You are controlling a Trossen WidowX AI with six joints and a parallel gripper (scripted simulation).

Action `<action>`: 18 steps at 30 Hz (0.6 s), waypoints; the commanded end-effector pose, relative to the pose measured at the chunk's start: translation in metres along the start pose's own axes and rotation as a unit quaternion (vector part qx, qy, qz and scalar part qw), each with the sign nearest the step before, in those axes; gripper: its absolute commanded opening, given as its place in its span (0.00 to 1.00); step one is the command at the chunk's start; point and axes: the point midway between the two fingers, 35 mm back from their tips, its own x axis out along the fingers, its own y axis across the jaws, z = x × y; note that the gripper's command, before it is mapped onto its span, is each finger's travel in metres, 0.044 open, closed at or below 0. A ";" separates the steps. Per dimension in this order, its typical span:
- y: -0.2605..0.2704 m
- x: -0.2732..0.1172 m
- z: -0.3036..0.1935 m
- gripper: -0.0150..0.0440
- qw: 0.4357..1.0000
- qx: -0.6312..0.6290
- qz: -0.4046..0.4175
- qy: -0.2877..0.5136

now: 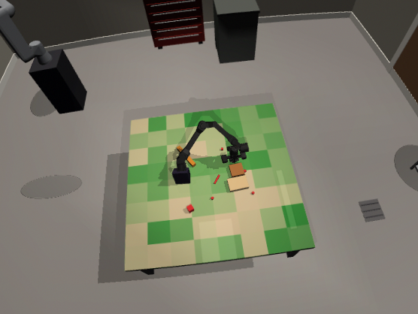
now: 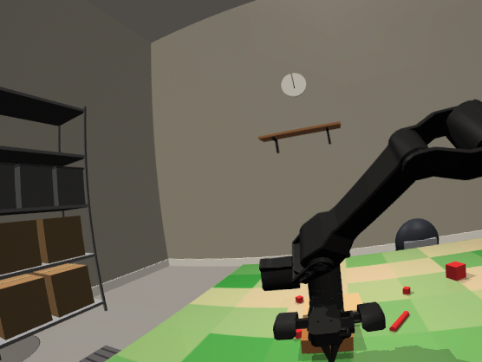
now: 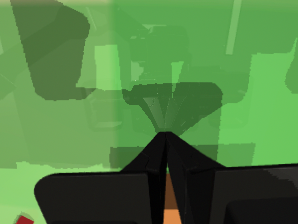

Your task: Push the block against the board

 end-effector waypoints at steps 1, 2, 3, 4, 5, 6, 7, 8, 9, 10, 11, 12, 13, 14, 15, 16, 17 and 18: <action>-0.005 -0.004 -0.005 0.25 1.000 0.003 -0.012 0.003; -0.005 -0.004 -0.006 0.25 1.000 0.003 -0.012 0.003; -0.005 -0.004 -0.007 0.25 1.000 0.003 -0.012 0.004; -0.005 -0.004 -0.008 0.25 1.000 0.003 -0.012 0.004; -0.005 -0.004 -0.010 0.25 1.000 0.003 -0.012 0.004; -0.005 -0.004 -0.011 0.25 1.000 0.003 -0.012 0.004; -0.005 -0.004 -0.012 0.25 1.000 0.003 -0.012 0.004; -0.005 -0.004 -0.014 0.25 1.000 0.003 -0.012 0.004; -0.005 -0.004 -0.015 0.25 1.000 0.003 -0.012 0.004; -0.005 -0.004 -0.016 0.25 1.000 0.003 -0.012 0.004; -0.005 -0.004 -0.018 0.25 1.000 0.003 -0.012 0.004; -0.005 -0.004 -0.019 0.25 1.000 0.003 -0.012 0.004; -0.006 -0.004 -0.021 0.25 1.000 0.003 -0.012 0.004; -0.006 -0.004 -0.022 0.25 1.000 0.003 -0.012 0.004; -0.006 -0.004 -0.023 0.25 1.000 0.003 -0.012 0.005; -0.006 -0.004 -0.025 0.25 1.000 0.003 -0.012 0.005; -0.006 -0.004 -0.026 0.25 1.000 0.003 -0.012 0.005; -0.006 -0.004 -0.027 0.25 1.000 0.003 -0.012 0.005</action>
